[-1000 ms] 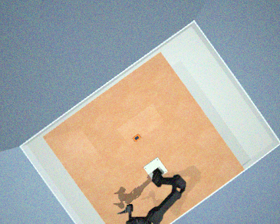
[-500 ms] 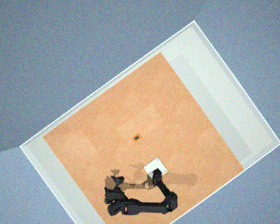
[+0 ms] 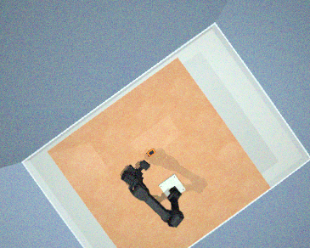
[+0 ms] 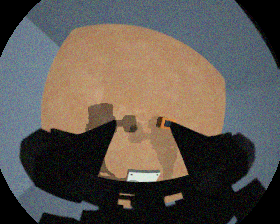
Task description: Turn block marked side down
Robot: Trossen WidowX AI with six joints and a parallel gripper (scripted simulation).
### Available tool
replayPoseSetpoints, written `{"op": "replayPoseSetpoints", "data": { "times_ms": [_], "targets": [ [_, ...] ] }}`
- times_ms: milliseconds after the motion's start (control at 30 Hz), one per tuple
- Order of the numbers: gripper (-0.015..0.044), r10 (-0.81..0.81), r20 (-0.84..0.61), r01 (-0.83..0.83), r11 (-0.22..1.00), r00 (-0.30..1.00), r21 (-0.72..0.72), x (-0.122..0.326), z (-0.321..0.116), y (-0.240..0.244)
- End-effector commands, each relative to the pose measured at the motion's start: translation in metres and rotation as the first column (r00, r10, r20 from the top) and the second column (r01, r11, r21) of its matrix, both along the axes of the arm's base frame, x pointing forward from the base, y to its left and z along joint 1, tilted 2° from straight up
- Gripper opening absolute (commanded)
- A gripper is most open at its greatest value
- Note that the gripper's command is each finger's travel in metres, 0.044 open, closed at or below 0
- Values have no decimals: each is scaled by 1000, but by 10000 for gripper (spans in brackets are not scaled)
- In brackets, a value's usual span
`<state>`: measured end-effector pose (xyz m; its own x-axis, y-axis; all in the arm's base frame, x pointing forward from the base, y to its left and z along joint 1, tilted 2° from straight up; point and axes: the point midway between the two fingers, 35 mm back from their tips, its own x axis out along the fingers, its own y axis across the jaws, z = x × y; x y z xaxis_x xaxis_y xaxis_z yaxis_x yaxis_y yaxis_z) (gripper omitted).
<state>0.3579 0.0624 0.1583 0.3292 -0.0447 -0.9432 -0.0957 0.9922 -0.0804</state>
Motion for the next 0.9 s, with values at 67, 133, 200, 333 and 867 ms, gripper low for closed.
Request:
{"op": "replayPoseSetpoints", "data": {
  "times_ms": [67, 133, 200, 333, 867],
  "targets": [
    [440, -117, -241, 127, 992, 963, 26, -2, -38, -89],
    [440, -146, -307, 169, 984, 940, 48, -7, -49, -114],
    [440, -156, -329, 185, 981, 931, 57, -9, -52, -123],
    [440, -156, -329, 185, 981, 931, 57, -7, -52, -123],
    [440, -156, -329, 185, 981, 931, 57, -2, -102, -123]
  ]
}}
